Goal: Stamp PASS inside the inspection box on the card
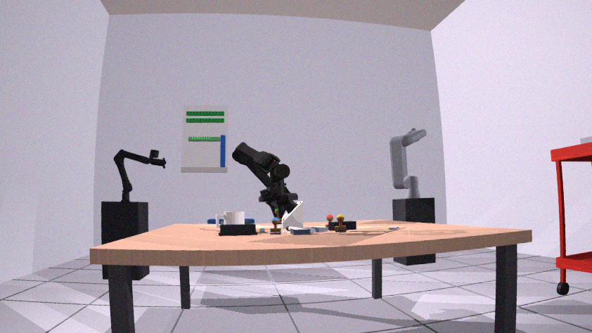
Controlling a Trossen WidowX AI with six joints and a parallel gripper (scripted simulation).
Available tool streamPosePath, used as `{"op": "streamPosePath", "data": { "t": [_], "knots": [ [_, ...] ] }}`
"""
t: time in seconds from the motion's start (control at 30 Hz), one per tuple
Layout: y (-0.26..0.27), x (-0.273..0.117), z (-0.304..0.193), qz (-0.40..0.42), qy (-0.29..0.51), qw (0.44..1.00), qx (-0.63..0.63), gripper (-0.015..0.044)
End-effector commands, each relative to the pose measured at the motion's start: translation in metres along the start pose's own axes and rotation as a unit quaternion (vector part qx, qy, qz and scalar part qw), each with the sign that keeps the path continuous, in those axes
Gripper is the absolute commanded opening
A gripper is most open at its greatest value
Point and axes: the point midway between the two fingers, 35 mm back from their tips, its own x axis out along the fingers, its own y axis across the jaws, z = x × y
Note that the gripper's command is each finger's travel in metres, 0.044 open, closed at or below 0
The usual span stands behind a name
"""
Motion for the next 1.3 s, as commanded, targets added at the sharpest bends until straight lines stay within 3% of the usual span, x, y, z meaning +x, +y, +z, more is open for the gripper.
{"op": "streamPosePath", "data": {
  "t": [0.0,1.27],
  "knots": [
    [-0.001,0.003,0.000,-0.002,-0.001,1.000,-0.002,0.0000],
    [-0.004,0.027,0.000,-0.004,-0.005,1.000,0.000,0.0000]
  ]
}}
